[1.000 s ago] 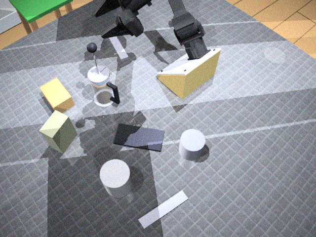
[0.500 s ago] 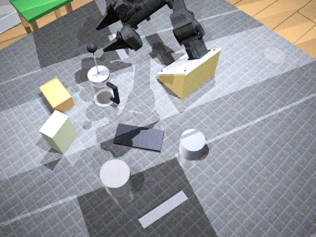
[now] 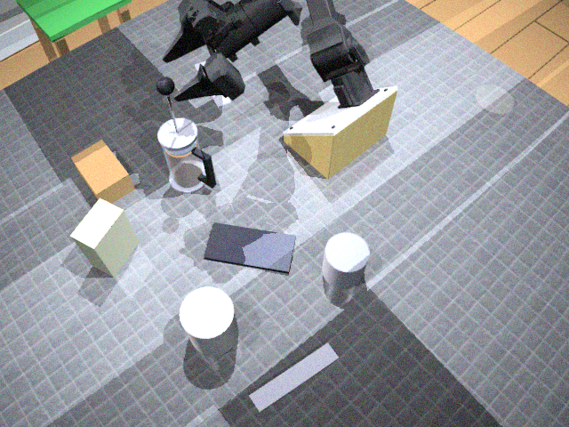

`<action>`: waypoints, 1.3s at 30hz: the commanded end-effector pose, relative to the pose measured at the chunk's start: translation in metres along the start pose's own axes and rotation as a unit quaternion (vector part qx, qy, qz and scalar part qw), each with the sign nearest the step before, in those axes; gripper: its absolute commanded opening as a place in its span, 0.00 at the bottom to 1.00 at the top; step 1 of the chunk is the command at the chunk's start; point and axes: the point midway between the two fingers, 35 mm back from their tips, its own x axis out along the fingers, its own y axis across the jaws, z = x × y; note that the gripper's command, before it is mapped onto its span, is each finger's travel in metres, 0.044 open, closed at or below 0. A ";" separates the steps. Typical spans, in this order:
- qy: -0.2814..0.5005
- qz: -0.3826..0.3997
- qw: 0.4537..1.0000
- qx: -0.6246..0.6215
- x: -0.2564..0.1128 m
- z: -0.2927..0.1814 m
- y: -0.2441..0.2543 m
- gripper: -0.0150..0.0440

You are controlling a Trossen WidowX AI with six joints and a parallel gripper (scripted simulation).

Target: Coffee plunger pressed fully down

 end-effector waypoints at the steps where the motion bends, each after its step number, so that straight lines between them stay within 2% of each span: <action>1: -0.001 0.002 1.000 -0.005 0.008 -0.001 0.001 1.00; 9: -0.004 0.000 1.000 -0.005 0.018 -0.001 0.000 1.00; 21: -0.004 0.000 1.000 -0.005 0.018 -0.001 0.000 0.47; 22: -0.004 0.000 1.000 -0.005 0.018 -0.001 0.000 0.45; 39: -0.003 0.001 1.000 -0.005 0.024 -0.007 0.001 0.45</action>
